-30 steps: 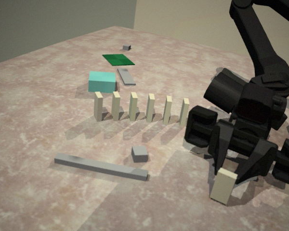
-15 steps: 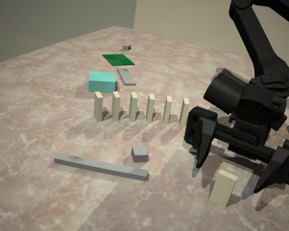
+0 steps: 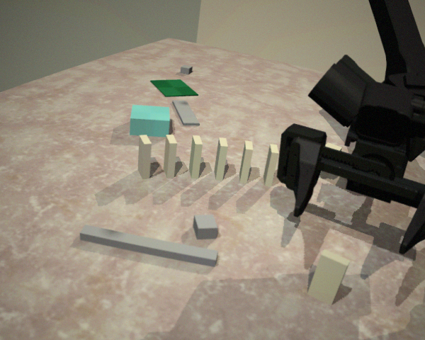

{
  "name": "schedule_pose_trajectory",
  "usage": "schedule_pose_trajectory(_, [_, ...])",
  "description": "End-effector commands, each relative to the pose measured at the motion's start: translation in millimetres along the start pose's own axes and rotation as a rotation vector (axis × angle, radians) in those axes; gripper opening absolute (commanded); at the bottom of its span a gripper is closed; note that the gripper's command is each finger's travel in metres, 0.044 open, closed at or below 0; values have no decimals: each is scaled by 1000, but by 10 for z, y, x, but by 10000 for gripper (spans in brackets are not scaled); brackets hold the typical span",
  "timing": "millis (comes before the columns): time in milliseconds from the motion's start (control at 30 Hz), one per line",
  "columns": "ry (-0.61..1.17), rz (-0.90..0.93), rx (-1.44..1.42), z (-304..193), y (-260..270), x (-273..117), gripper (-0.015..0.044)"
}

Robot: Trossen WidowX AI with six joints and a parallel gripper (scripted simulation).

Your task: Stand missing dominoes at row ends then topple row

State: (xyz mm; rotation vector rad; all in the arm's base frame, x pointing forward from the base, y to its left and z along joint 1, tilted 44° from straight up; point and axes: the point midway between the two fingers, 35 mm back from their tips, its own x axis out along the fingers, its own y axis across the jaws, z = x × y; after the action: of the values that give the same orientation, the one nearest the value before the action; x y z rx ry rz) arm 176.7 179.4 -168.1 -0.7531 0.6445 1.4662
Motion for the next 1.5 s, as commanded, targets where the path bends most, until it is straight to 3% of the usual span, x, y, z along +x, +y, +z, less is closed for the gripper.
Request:
schedule_pose_trajectory(0, [147,56,78,-67,-34,233,440])
schedule_pose_trajectory(200, [532,133,182,-137,-24,531,440])
schedule_pose_trajectory(433, [997,93,128,105,-12,486,440])
schedule_pose_trajectory(833, [1395,-61,-7,541,-15,163,440])
schedule_pose_trajectory(1467, [1402,-65,-11,535,-18,158,440])
